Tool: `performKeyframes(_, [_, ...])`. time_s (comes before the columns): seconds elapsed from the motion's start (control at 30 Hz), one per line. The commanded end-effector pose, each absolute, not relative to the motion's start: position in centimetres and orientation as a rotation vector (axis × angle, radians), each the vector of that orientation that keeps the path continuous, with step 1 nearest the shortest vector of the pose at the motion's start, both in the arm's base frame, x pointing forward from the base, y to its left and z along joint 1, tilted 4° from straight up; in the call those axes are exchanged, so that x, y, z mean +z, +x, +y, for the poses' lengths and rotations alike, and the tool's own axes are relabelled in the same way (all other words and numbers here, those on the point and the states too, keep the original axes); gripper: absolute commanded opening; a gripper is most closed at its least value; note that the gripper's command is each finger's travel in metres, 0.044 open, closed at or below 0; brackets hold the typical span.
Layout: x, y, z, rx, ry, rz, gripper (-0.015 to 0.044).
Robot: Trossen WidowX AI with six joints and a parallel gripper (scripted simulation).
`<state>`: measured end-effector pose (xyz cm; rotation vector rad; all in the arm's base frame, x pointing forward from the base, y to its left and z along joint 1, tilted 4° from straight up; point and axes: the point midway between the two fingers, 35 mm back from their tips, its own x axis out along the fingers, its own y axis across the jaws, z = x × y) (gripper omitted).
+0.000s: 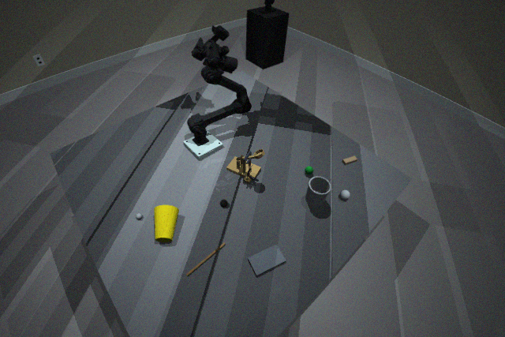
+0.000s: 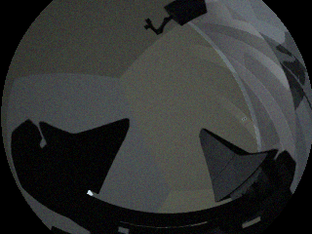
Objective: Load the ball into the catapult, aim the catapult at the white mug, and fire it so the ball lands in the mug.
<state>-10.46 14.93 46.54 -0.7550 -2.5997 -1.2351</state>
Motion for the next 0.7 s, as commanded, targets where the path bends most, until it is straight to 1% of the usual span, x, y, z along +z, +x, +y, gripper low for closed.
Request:
performKeyframes(0.0, [46.6,-10.5,14.9,-1.236,-0.756,-2.596,0.0426])
performKeyframes(0.03, [46.7,-10.4,14.8,-1.237,-0.758,-2.584,0.044])
performKeyframes(0.17, [47.8,-10.7,13.2,-1.281,-0.743,-2.487,0.044])
performKeyframes(0.43, [50.4,-12.1,8.0,-1.481,-0.585,-2.28,0.044])
performKeyframes(0.67, [52.1,-12.4,3.3,-1.585,-0.472,-2.086,0.044])
